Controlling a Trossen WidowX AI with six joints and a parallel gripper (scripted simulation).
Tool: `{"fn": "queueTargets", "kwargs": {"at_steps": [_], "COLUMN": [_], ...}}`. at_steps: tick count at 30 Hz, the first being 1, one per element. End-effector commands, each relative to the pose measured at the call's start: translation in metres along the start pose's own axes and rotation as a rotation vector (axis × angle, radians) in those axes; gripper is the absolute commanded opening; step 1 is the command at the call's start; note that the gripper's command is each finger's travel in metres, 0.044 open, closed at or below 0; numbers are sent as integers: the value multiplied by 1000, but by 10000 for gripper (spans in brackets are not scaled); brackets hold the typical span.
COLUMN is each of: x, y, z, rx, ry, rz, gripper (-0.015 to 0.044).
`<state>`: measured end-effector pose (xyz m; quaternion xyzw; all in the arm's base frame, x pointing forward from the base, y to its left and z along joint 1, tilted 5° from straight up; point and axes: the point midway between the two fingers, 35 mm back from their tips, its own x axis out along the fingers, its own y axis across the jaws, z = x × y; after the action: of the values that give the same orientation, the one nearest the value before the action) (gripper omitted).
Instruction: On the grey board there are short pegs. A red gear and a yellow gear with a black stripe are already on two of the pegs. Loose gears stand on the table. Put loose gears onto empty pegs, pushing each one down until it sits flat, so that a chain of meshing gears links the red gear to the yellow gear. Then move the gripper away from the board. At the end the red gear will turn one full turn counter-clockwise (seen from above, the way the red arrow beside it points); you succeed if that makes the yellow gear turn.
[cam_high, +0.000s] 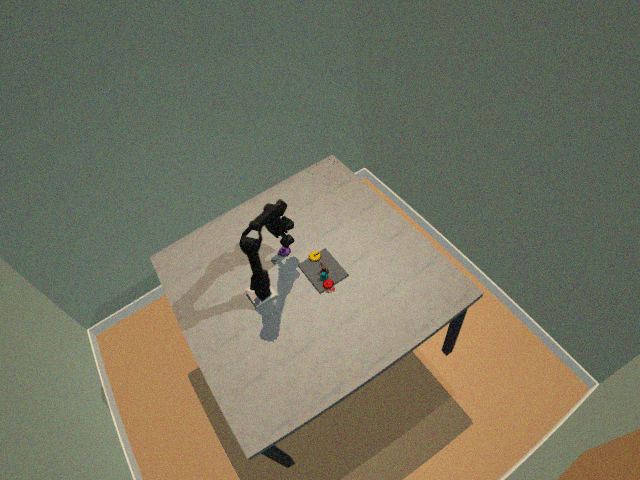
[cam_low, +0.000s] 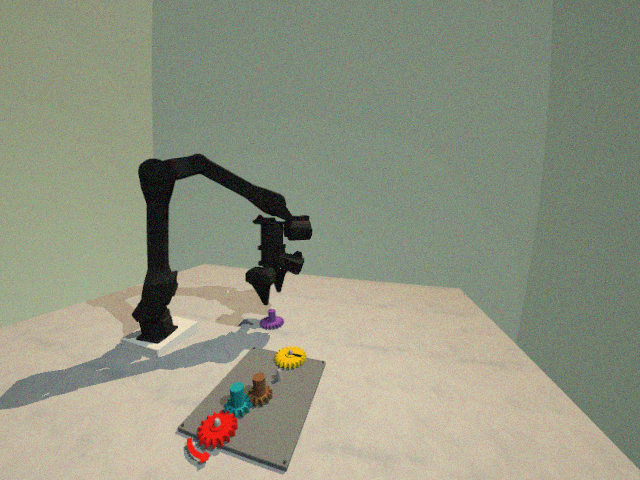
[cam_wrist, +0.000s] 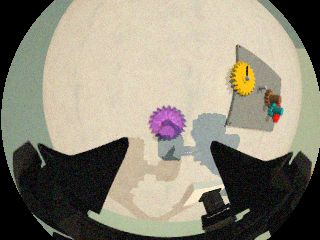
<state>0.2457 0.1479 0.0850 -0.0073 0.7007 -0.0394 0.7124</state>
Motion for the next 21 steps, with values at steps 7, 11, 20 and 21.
{"fn": "queueTargets", "kwargs": {"at_steps": [7,11,20,21], "x": [9,23,33,34], "y": [3,3,3,3], "z": [-6,-6,-5,-5], "rx": [51,51,51,51], "ry": [-1,-1,-1,-1], "rz": [1,1,1,1], "gripper": [440,440,440,440]}}
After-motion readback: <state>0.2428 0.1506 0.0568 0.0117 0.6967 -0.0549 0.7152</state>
